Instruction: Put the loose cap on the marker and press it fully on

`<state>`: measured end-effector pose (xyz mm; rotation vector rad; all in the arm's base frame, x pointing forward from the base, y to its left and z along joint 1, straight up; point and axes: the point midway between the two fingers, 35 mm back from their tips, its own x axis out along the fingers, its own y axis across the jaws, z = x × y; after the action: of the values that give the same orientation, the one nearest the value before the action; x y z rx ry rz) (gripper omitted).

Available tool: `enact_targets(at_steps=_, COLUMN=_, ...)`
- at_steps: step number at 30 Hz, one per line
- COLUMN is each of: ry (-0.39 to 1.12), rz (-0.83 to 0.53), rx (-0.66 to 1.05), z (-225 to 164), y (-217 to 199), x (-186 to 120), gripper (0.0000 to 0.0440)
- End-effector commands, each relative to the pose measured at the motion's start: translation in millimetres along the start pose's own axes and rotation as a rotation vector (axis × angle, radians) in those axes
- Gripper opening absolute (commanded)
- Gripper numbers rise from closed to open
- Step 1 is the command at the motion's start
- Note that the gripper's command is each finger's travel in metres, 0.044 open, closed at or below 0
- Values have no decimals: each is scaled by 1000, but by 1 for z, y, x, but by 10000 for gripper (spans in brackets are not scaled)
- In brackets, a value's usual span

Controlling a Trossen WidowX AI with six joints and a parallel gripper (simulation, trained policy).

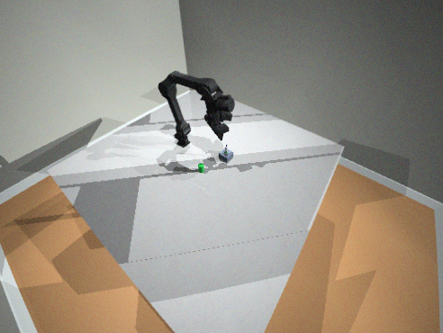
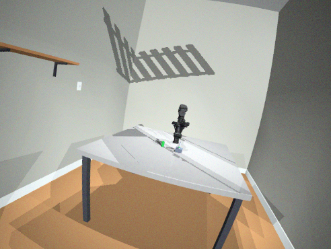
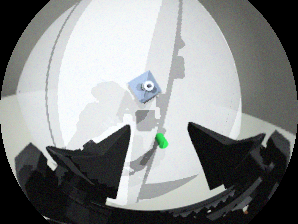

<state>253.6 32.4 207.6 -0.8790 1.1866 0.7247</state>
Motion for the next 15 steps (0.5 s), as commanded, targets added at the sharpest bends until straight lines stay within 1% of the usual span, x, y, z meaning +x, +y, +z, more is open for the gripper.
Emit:
enact_targets(at_steps=1, ry=11, rz=13, rx=24, z=-5, y=-6, x=2, gripper=331)
enact_targets(at_steps=15, ry=69, rz=61, rx=135, z=-34, y=-26, x=15, gripper=330)
